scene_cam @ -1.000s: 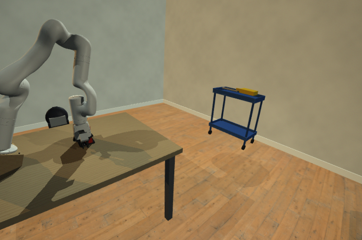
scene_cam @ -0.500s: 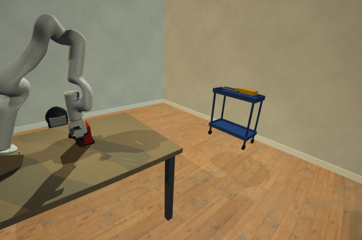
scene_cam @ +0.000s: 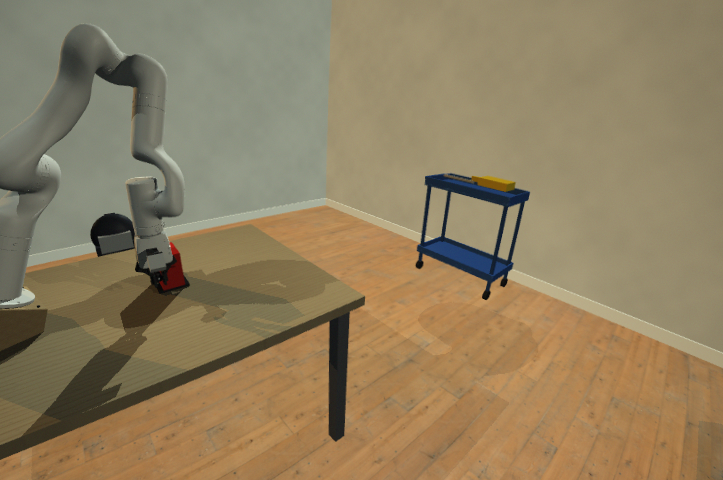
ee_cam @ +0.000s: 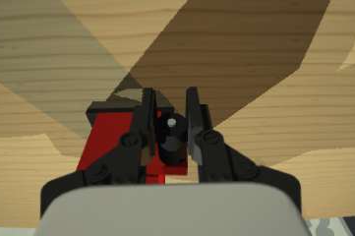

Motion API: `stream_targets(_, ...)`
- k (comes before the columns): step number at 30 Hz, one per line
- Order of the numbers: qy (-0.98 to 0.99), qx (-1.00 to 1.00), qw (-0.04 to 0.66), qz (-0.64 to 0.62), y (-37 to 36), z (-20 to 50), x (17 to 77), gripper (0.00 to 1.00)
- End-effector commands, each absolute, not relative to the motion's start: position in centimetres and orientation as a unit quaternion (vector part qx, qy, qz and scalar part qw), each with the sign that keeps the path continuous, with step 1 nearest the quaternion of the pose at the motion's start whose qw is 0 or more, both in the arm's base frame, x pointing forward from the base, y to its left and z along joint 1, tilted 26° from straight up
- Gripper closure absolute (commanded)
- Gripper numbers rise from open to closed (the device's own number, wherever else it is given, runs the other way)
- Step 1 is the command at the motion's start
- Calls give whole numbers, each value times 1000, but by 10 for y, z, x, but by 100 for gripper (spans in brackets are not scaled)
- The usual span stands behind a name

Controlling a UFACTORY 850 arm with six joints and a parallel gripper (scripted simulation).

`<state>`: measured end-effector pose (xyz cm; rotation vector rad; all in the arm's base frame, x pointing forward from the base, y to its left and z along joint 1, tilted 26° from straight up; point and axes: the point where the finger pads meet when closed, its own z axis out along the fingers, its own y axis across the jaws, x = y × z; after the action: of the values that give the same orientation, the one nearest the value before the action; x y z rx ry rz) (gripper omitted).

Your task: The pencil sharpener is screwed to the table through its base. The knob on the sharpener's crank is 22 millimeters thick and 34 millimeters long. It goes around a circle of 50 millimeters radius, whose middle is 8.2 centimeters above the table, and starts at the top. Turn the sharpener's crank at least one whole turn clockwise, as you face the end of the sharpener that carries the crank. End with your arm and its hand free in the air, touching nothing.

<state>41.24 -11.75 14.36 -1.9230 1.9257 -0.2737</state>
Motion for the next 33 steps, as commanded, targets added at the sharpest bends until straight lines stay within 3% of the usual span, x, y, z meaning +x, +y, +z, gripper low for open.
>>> stream_targets(1, 689, -689, 202, -98, -118, 146, 412, 100)
stream_targets(33, 689, -689, 202, -98, -119, 150, 411, 100)
